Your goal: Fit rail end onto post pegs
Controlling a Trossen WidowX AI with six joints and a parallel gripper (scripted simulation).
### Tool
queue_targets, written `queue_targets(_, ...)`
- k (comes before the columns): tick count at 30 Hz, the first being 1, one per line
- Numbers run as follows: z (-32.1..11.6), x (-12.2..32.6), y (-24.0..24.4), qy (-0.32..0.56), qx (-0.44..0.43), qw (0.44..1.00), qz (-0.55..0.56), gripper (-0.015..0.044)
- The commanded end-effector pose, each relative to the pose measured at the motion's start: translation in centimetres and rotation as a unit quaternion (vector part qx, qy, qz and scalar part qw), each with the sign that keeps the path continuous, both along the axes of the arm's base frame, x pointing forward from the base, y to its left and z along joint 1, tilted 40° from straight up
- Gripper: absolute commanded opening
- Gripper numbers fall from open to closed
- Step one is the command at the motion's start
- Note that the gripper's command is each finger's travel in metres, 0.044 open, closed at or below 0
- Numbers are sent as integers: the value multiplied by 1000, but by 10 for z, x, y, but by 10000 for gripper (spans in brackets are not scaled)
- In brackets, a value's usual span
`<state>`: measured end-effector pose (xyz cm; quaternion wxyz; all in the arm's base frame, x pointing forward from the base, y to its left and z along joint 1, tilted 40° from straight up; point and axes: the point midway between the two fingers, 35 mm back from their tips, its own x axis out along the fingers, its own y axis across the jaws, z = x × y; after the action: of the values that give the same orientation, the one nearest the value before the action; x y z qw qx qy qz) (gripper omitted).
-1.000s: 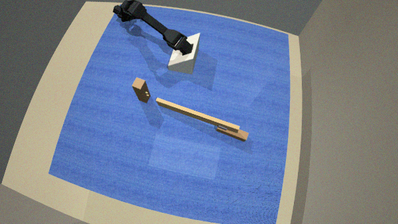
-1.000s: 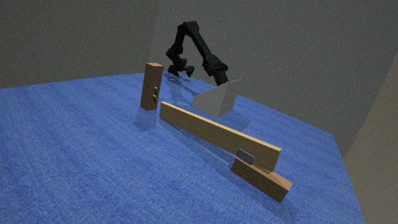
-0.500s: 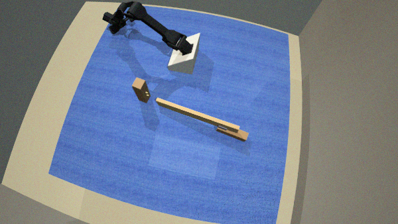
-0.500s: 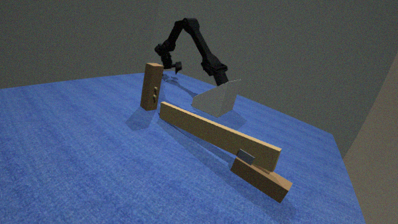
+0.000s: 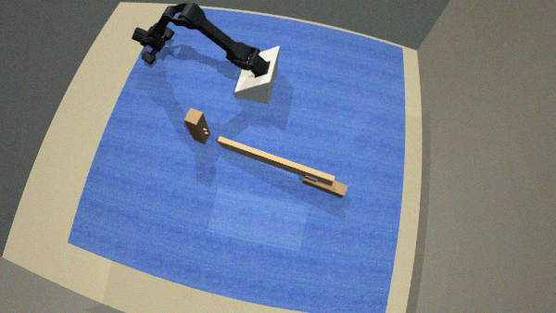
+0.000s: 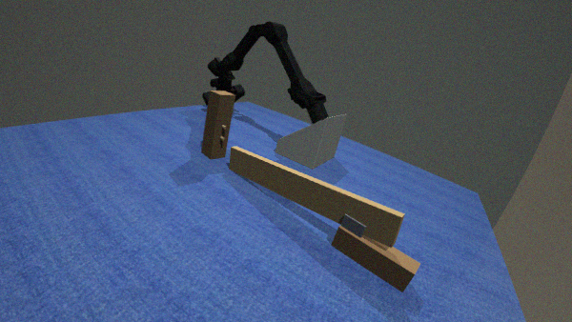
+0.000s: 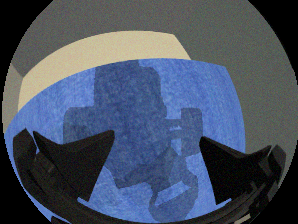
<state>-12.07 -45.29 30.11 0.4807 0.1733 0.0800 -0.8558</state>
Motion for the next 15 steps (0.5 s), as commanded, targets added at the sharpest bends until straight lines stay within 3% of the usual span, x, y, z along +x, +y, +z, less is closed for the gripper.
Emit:
queue_targets(1, 11, 42, -8, 34, 3, 997, 73, 440)
queue_targets(8, 15, 141, -10, 83, 10, 977, 197, 440)
queue_targets(15, -21, 258, 13, 153, 67, 924, 344, 440)
